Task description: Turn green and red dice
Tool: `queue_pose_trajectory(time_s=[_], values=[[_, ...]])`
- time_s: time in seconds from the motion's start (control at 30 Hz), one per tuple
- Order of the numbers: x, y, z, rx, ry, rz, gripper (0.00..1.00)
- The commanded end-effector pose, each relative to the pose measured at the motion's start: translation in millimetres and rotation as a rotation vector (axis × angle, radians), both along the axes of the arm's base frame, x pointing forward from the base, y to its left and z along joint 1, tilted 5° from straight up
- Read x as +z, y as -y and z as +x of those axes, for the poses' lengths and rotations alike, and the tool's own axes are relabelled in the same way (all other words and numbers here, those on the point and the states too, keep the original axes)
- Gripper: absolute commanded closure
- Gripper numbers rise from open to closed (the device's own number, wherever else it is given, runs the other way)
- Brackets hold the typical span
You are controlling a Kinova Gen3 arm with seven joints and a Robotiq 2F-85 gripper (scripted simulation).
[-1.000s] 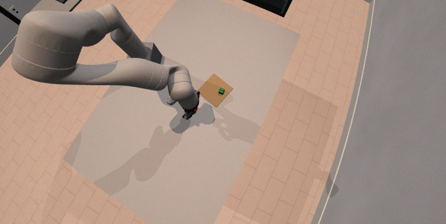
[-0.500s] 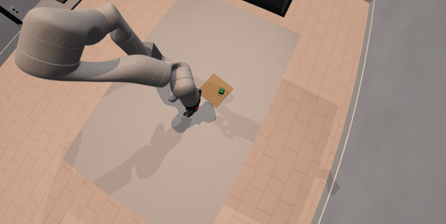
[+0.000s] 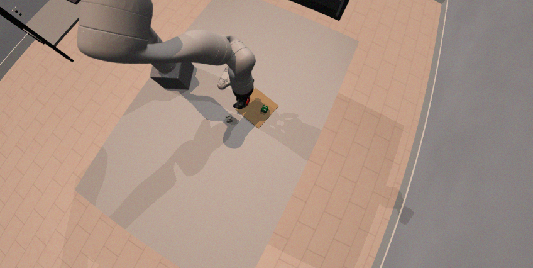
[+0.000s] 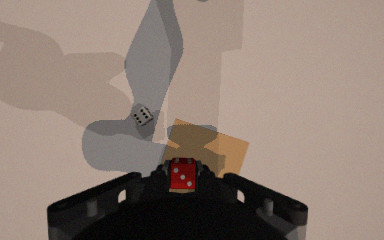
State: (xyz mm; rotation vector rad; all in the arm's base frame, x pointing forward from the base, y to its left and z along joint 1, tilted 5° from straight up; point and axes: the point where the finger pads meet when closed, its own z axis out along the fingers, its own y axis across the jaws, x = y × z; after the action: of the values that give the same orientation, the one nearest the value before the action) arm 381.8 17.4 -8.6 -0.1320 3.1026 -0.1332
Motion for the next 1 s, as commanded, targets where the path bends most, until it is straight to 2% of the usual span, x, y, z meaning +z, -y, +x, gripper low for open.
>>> queue_pose_trajectory(time_s=[0.0,0.63,0.97], values=[[-1.3,-24.8,-6.5,0.045,-0.005,0.0,0.79],[-2.6,-28.9,-7.9,0.045,-0.004,0.0,0.79],[-21.9,-27.6,-7.0,0.045,-0.004,0.0,0.79]])
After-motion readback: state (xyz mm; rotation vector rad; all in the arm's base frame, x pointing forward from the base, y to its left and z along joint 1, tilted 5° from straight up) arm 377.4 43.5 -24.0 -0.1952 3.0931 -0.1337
